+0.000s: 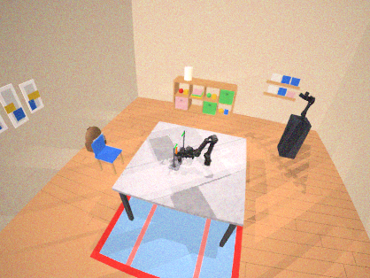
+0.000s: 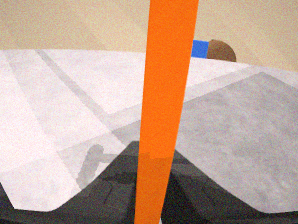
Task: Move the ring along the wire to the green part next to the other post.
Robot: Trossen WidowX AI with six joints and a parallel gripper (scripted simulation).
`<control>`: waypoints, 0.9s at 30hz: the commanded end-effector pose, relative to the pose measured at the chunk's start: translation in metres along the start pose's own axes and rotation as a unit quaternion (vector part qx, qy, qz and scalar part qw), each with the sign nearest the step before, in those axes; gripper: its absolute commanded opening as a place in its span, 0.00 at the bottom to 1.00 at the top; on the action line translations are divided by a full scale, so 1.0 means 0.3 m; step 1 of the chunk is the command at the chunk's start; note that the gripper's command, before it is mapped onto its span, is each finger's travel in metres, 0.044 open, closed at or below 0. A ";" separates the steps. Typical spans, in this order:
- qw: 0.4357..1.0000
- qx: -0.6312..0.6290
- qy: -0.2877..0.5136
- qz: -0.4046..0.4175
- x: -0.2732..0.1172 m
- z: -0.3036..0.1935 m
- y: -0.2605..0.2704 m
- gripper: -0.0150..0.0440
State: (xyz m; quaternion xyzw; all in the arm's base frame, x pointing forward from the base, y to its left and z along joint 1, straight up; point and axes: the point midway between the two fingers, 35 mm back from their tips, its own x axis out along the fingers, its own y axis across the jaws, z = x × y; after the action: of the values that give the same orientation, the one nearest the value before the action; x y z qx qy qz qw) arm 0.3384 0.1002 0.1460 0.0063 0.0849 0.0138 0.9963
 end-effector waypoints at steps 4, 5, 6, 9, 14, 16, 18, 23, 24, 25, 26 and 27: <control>1.000 0.001 0.001 -0.001 0.006 -0.034 0.002 0.00; 1.000 0.001 0.001 -0.001 0.007 -0.039 0.002 0.00; 1.000 0.001 0.001 -0.001 0.008 -0.044 0.002 0.00; 1.000 0.001 0.001 -0.001 0.008 -0.047 0.002 0.00; 1.000 0.001 0.001 -0.001 0.008 -0.047 0.002 0.00; 1.000 0.001 0.001 -0.001 0.008 -0.047 0.002 0.00; 1.000 0.001 0.001 -0.001 0.008 -0.047 0.002 0.00; 1.000 0.001 0.001 -0.001 0.008 -0.047 0.002 0.00; 1.000 0.001 0.001 -0.001 0.008 -0.047 0.002 0.00; 1.000 0.001 0.001 -0.001 0.008 -0.047 0.002 0.00; 1.000 0.001 0.001 -0.001 0.008 -0.047 0.002 0.00; 1.000 0.001 0.001 -0.001 0.008 -0.047 0.002 0.00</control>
State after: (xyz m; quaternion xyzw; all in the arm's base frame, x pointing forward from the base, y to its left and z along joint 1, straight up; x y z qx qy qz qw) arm 0.3386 0.1013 0.1321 0.0059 0.0859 0.0143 0.9962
